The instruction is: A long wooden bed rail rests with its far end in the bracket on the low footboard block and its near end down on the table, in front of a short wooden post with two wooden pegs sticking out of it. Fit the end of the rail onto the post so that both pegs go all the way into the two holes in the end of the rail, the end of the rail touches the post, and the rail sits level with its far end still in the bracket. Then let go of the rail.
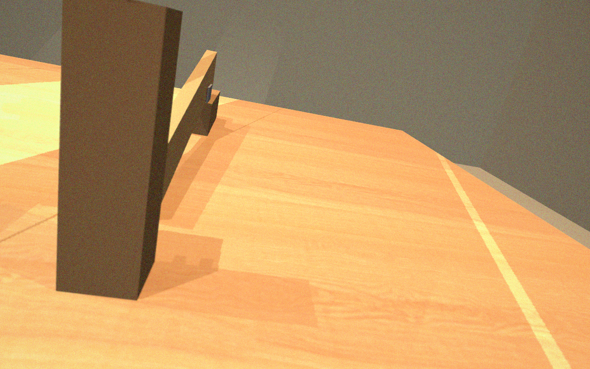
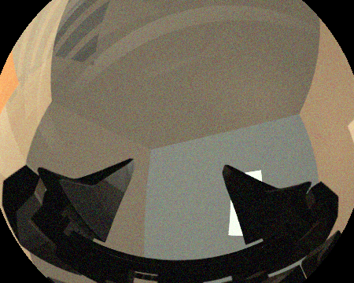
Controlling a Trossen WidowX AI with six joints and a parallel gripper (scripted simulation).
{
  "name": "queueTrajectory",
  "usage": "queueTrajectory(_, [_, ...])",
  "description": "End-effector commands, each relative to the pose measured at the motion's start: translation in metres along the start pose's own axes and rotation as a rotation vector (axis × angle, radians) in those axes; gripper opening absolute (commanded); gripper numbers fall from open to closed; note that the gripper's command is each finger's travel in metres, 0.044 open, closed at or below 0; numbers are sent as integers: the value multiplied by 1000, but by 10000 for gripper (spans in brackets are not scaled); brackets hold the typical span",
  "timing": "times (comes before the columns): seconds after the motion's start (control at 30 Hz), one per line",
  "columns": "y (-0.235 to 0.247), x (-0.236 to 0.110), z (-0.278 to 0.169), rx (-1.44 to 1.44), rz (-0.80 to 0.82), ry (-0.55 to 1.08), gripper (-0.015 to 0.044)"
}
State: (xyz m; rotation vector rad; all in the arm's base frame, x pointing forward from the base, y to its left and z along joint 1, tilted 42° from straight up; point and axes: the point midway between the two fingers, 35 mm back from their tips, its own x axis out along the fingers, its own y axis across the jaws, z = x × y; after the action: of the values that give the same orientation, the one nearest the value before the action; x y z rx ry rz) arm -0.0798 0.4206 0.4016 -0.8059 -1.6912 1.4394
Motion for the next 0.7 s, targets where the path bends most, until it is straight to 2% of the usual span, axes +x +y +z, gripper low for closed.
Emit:
queueTrajectory(0.0, [36,-13,-57,105,124,189,440])
queueTrajectory(0.27, [104,-75,-154,312,329,558,440])
queueTrajectory(0.47, [140,-129,-199,439,430,784,440])
queueTrajectory(0.67, [184,-211,-235,595,565,1078,440])
